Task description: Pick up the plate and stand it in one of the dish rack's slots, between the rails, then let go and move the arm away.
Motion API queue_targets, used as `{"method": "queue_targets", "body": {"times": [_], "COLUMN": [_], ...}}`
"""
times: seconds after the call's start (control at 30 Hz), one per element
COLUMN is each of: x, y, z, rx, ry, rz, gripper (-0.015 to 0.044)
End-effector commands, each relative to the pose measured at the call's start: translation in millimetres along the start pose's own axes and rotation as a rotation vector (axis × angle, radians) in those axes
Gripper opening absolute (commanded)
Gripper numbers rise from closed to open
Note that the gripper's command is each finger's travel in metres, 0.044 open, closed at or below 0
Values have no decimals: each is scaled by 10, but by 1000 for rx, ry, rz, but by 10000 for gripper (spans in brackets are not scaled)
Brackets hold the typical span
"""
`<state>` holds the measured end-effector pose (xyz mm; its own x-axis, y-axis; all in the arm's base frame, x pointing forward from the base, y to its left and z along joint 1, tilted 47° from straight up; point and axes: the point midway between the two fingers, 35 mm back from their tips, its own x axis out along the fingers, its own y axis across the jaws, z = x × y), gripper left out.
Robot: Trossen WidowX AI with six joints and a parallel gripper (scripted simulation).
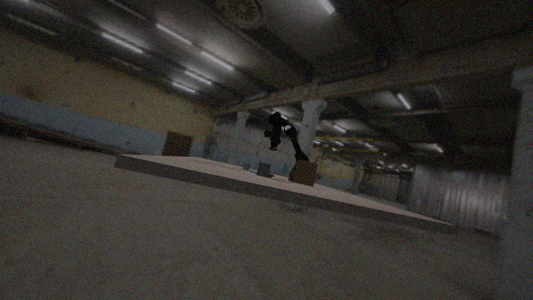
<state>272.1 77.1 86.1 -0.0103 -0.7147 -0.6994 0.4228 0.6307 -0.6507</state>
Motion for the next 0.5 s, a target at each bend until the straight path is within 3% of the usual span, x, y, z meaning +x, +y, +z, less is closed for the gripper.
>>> {"method": "queue_targets", "body": {"times": [0.0,0.47], "x": [48,305], "y": [78,118], "z": [-213,-275], "rx": [65,-80], "ry": [7,151], "rz": [-18,60], "gripper": [0,0]}}
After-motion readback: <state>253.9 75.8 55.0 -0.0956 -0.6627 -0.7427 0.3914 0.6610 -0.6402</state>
